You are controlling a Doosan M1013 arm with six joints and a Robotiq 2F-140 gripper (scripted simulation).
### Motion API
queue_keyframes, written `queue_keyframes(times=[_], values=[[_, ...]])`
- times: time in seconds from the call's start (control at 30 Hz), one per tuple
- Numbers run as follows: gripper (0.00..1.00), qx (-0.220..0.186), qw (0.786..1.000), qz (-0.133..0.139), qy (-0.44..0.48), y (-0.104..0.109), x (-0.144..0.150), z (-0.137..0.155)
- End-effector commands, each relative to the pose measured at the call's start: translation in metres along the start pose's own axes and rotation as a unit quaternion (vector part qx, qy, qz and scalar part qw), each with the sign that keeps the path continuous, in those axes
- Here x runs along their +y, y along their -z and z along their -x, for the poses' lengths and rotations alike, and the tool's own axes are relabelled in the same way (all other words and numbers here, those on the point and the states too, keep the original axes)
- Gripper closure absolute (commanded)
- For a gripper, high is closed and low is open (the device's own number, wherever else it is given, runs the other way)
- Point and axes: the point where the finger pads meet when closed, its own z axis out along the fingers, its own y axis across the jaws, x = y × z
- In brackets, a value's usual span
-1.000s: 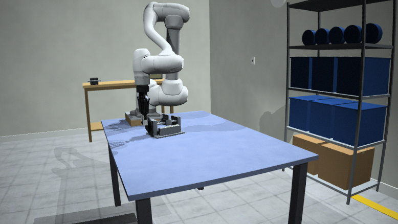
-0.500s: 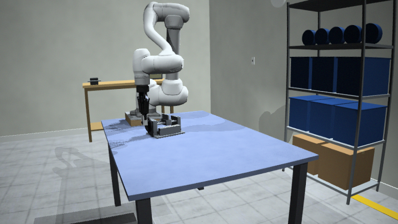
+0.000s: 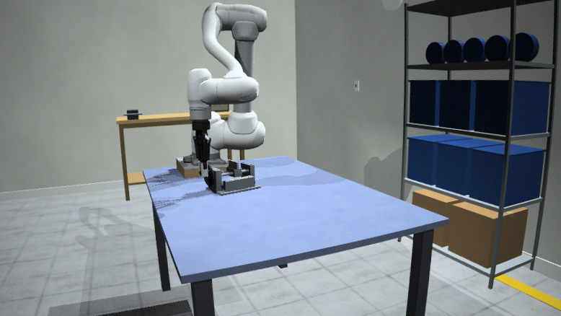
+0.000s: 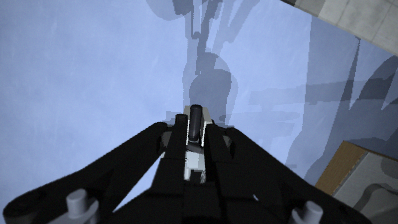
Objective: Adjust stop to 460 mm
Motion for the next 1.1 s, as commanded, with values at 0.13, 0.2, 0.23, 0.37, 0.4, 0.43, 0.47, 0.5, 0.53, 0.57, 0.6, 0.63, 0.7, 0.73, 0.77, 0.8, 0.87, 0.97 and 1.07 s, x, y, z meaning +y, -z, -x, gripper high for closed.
queue_keyframes(times=[0.13,0.2,0.23,0.37,0.4,0.43,0.47,0.5,0.53,0.57,0.6,0.63,0.7,0.73,0.77,0.8,0.87,0.97,1.07], values=[[0.96,0.0,1.0,0.0,0.0,0.0005,0.0007,0.0],[0.96,0.0,1.0,0.0,0.0,0.0006,0.0008,0.0],[0.96,0.0,1.0,0.0,0.0,0.0007,0.0009,0.0],[0.96,0.0,1.0,0.0,0.0,0.001,0.0012,0.0],[0.96,0.0,1.0,0.0,0.0,0.001,0.0013,0.0],[0.96,0.0,1.0,0.0,0.0,0.0011,0.0014,0.0],[0.96,0.0,1.0,0.0,0.0,0.0012,0.0015,0.0],[0.96,0.0,1.0,0.0,0.0,0.0013,0.0016,0.0],[0.96,0.0,1.0,0.0,0.0,0.0014,0.0017,0.0],[0.96,0.0,1.0,0.0,0.0,0.0014,0.0017,0.0],[0.96,0.0,1.0,0.0,0.0,0.0014,0.0017,0.0],[0.96,0.0,1.0,0.0,0.0,0.0015,0.0018,0.0],[0.96,0.0,1.0,0.0,0.0,0.0017,0.002,0.0],[0.96,0.0,1.0,0.0,0.0,0.0018,0.0021,0.0],[0.96,0.0,1.0,0.0,0.0,0.0019,0.0022,0.0],[0.96,0.0,1.0,0.0,0.0,0.002,0.0024,0.0],[0.96,0.0,1.0,0.0,0.0,0.0022,0.0026,0.0],[0.96,0.0,1.0,0.0,0.0,0.0026,0.0031,0.0],[0.96,0.0,1.0,0.0,0.0,0.003,0.0035,0.0]])
